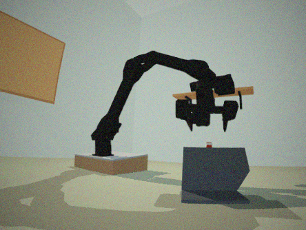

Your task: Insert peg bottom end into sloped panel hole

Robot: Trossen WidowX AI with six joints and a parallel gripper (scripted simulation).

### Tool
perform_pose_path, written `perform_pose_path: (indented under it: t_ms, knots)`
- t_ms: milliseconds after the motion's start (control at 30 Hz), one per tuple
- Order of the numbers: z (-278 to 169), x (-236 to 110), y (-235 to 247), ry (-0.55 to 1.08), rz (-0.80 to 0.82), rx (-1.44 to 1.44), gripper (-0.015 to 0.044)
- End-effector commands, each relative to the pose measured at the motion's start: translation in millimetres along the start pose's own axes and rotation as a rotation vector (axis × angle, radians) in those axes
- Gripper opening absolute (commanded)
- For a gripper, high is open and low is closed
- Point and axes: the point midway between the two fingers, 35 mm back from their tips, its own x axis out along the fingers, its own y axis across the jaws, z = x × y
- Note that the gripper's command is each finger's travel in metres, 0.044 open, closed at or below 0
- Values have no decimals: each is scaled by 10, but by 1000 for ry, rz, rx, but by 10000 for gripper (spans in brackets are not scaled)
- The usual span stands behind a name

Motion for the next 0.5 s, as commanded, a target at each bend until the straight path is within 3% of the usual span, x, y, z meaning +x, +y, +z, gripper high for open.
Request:
perform_pose_path:
  t_ms: [0, 467]
  knots:
    - [-13, -71, 0, 6, -3, 8, 440]
    - [-1, -181, 1, 5, -3, 8, 440]
